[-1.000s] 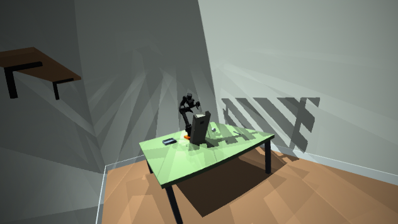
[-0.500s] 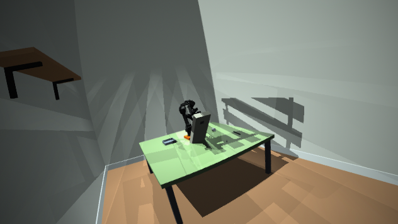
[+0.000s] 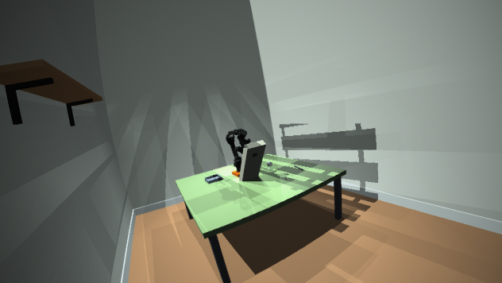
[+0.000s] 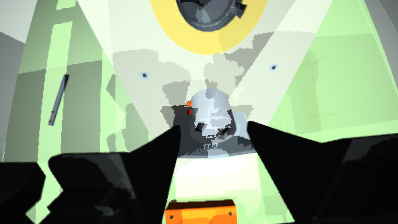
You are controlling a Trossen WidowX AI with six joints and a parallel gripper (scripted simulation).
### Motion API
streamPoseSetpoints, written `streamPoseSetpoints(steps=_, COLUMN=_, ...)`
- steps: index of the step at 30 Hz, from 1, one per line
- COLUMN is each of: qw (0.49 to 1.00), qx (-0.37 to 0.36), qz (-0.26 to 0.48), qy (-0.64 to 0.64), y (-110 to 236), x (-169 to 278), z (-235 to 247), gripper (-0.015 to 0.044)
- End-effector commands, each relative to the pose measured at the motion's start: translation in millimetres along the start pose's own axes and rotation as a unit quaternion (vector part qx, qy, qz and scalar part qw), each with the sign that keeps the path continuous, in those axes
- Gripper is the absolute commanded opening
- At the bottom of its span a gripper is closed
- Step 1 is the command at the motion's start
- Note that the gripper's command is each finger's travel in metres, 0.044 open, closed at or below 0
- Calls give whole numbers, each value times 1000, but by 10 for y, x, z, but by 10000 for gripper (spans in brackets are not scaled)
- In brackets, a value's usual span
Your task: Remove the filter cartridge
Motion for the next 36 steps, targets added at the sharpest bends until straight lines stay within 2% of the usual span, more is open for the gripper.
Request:
streamPoseSetpoints(steps=1, qw=1000, qx=-1, qz=1, qy=2, y=-64, x=5, z=3, gripper=305)
streamPoseSetpoints(steps=10, qw=1000, qx=-1, qz=0, qy=2, y=-196, x=14, z=6, gripper=305)
streamPoseSetpoints(steps=11, qw=1000, qx=0, qz=0, qy=0, y=-157, x=9, z=2, gripper=278)
streamPoseSetpoints(steps=24, qw=1000, qx=0, qz=0, qy=0, y=-157, x=9, z=2, gripper=192)
streamPoseSetpoints(steps=31, qw=1000, qx=0, qz=0, qy=0, y=-125, x=-59, z=-15, gripper=8)
streamPoseSetpoints(steps=36, qw=1000, qx=-1, qz=0, qy=0, y=-63, x=-192, z=-49, gripper=0)
Point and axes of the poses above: the point midway between the two fingers, 35 mm back from their tips, its own y axis back along the fingers, its own z axis across the jaws, x = y × z, the point moved 5 cm from there along y, back along the fingers, and after that the axes turned 15 degrees about y, right-handed, at the moved point
